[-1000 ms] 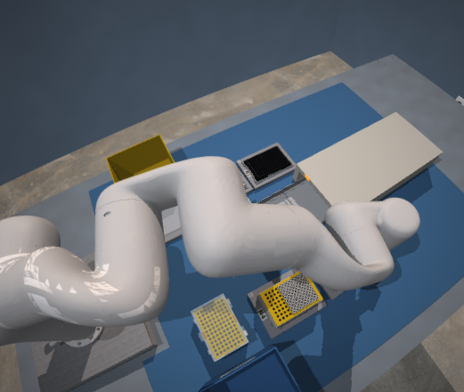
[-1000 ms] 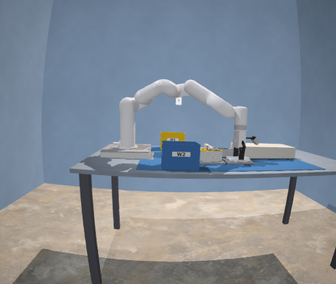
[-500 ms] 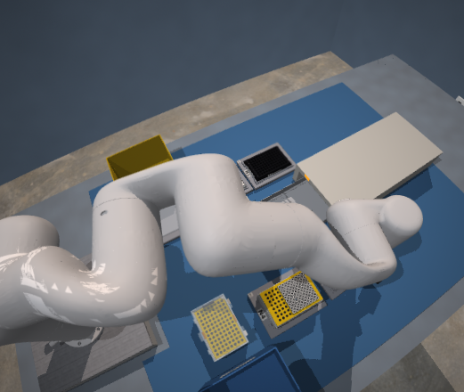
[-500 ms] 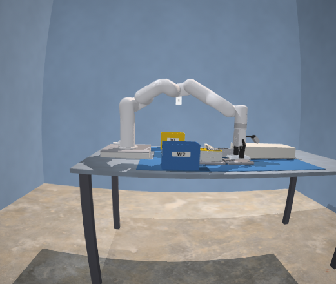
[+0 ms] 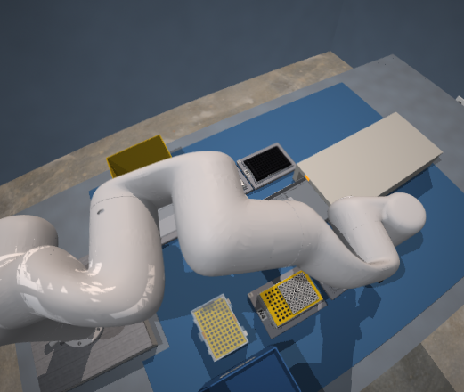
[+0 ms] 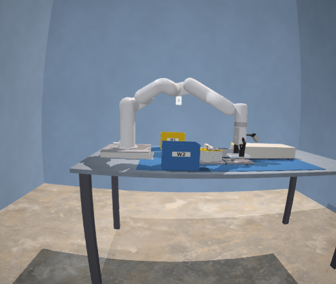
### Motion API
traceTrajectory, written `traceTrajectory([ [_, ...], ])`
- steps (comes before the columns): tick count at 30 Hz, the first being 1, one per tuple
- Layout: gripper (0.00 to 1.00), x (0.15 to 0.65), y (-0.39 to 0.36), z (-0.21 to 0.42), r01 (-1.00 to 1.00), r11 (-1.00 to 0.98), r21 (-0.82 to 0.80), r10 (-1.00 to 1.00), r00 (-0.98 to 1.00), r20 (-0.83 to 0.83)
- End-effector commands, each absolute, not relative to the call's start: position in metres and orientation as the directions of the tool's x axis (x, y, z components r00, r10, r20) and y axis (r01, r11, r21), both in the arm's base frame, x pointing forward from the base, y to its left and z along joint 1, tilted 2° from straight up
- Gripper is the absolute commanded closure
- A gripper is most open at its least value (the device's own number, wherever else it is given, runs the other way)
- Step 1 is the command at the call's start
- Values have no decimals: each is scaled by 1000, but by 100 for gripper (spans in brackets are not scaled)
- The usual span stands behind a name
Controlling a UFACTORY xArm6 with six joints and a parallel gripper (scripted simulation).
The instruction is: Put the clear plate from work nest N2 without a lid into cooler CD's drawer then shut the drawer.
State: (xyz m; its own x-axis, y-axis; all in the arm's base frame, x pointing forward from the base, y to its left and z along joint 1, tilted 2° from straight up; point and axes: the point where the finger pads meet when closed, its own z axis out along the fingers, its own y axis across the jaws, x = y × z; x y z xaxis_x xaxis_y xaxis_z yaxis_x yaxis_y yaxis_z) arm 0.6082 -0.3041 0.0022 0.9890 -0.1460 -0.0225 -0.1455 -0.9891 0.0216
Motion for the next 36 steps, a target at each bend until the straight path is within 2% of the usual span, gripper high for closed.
traceTrajectory([
  [1, 100, 610, -305, 6, -146, -989, 23, -146, 989, -17],
  [36, 100, 611, -304, 54, -146, -989, 23, -146, 989, -17],
])
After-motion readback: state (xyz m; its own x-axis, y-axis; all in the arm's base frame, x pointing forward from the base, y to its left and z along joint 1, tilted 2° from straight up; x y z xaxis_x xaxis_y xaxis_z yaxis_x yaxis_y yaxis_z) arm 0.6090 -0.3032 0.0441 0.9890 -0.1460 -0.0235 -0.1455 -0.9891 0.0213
